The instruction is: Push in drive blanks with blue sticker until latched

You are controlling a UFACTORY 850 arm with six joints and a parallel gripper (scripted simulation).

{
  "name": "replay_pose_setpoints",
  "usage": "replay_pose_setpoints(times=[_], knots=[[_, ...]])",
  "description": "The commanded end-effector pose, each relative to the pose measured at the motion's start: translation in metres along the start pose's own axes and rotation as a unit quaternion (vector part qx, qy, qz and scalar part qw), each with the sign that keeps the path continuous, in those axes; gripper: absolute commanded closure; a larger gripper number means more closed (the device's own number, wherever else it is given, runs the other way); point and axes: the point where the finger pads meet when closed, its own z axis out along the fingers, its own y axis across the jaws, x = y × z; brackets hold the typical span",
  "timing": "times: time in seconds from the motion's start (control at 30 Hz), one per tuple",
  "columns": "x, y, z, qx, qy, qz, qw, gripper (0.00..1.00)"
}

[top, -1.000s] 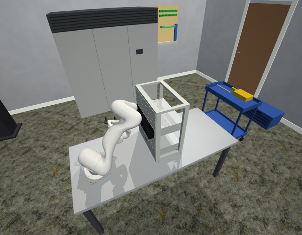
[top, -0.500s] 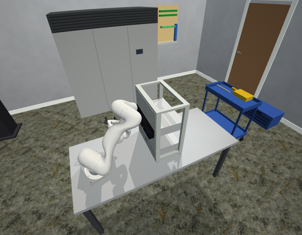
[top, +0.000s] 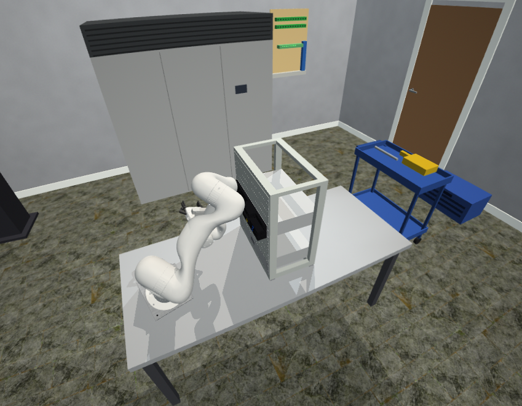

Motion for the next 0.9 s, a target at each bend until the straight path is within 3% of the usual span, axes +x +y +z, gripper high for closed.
replay_pose_setpoints(times=[0.0, 0.37, 0.87], knots=[[0.001, 0.001, 0.0, -0.004, 0.001, 0.004, 1.0, 0.0], [0.002, 0.004, 0.001, -0.031, 0.0, 0.035, 0.999, 0.0], [0.004, 0.018, -0.005, -0.126, 0.012, 0.132, 0.983, 0.0]])
